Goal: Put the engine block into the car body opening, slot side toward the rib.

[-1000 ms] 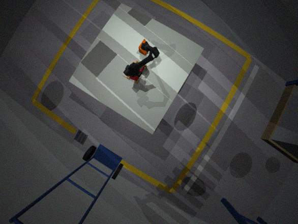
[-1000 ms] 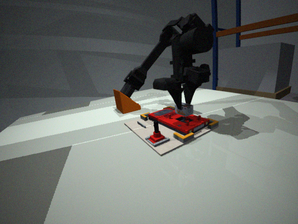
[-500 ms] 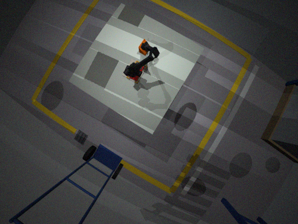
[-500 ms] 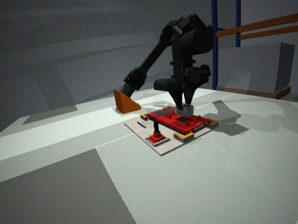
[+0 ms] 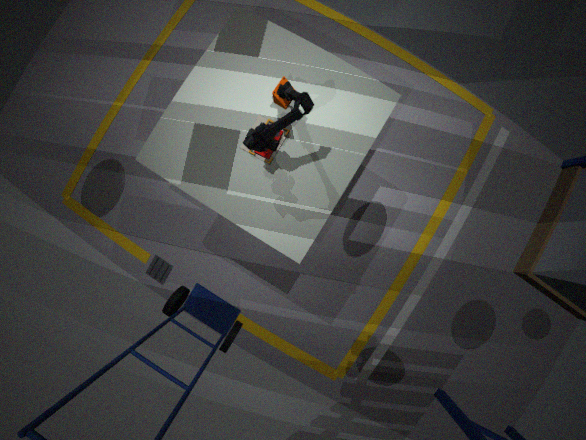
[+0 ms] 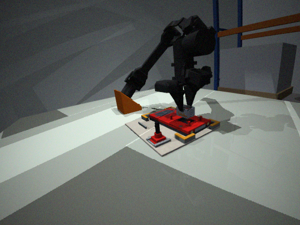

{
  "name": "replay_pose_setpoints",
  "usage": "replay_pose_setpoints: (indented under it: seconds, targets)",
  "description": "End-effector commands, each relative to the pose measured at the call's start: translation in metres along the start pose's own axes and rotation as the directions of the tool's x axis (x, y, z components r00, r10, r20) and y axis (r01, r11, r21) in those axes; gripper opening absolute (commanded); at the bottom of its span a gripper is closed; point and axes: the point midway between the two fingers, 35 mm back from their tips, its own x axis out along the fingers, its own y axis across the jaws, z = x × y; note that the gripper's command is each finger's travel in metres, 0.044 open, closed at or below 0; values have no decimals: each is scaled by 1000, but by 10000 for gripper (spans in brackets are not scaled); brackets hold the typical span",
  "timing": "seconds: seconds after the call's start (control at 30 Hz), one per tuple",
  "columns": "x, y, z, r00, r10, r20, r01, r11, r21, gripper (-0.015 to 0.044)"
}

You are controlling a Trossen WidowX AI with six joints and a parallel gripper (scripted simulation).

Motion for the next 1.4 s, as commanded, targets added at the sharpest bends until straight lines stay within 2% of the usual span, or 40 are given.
replay_pose_setpoints:
  seconds: [0.0, 1.37]
  targets:
    - [2, 1, 0, 1000, 4, -1, -4, 1000, -11, 159]
    - [10, 1, 0, 1000, 5, -1, -5, 1000, 4, 159]
